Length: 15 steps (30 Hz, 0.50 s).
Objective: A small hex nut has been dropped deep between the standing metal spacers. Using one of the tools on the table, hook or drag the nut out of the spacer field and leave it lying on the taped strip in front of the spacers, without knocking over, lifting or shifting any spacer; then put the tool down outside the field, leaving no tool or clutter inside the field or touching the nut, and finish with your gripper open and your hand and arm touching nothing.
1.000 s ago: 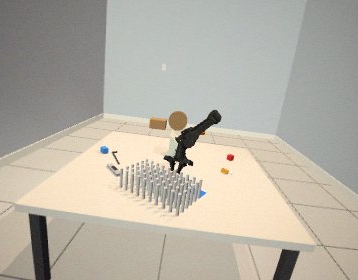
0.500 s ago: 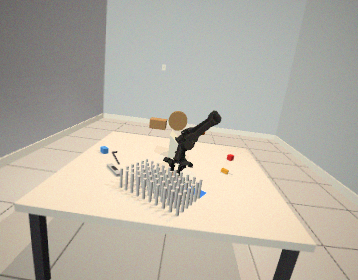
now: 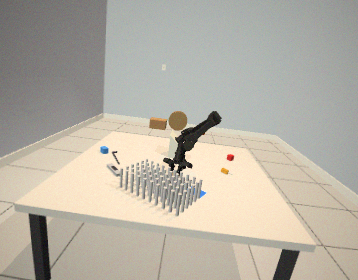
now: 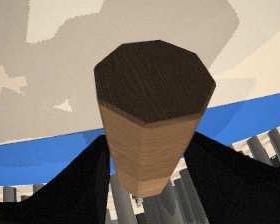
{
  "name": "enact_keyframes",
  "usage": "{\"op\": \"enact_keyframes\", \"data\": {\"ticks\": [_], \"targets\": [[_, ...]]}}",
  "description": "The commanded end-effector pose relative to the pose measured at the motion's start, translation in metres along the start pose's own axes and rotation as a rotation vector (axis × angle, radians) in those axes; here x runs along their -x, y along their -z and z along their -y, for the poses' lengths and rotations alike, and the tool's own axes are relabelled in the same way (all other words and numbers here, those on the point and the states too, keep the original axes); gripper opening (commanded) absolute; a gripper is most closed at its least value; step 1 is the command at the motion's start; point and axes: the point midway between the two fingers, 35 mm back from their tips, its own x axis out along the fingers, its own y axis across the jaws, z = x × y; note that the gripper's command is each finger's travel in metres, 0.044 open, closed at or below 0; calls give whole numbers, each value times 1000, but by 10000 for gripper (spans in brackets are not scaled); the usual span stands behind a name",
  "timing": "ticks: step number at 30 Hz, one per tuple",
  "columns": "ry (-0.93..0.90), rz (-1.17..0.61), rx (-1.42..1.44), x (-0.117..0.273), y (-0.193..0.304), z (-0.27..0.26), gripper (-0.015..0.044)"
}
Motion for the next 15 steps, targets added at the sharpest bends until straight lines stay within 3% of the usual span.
{"op": "enact_keyframes", "data": {"ticks": [1, 15], "targets": [[-1, 2, -3, 0, -2, 0, 0], [0, 2, -3, 5, -9, 0, 0]]}}
